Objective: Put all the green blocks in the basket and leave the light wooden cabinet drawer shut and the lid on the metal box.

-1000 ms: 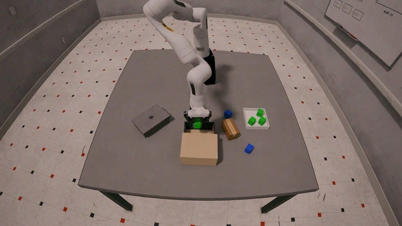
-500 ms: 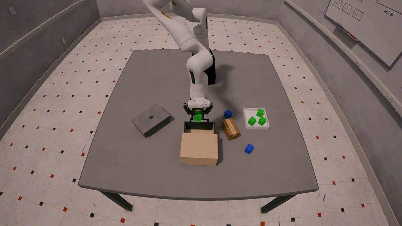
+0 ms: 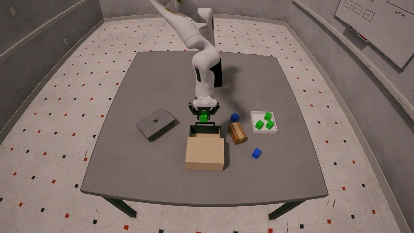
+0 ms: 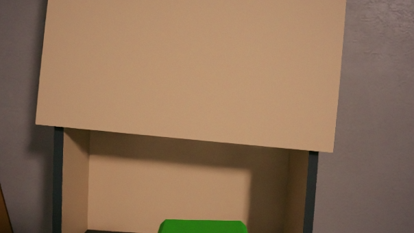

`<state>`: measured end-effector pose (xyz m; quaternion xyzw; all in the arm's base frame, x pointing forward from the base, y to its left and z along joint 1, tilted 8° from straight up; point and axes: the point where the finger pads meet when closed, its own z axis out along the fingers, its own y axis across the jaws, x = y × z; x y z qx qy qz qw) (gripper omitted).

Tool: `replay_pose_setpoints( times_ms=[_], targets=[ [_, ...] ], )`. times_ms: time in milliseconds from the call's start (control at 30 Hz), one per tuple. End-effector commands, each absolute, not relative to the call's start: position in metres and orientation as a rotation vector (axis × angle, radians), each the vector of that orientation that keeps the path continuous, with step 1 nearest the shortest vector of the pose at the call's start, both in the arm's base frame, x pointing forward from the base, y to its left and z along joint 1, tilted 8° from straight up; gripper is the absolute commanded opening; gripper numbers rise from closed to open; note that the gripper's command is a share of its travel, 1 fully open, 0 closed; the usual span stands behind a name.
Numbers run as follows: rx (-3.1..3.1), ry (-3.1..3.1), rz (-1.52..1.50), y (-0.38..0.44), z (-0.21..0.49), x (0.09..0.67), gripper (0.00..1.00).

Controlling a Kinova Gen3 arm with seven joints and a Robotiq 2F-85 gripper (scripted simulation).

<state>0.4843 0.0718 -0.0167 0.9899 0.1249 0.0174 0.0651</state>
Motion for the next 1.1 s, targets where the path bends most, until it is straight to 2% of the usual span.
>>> replay_pose_setpoints(
  times_ms=[0, 500, 1067],
  targets=[
    [2.987, 0.377, 0.056, 0.072, -0.015, 0.485, 0.10],
    [2.996, 0.318, 0.054, 0.089, -0.018, 0.479, 0.10],
    [3.016, -0.059, 0.054, 0.189, -0.035, 0.430, 0.10]
  ],
)
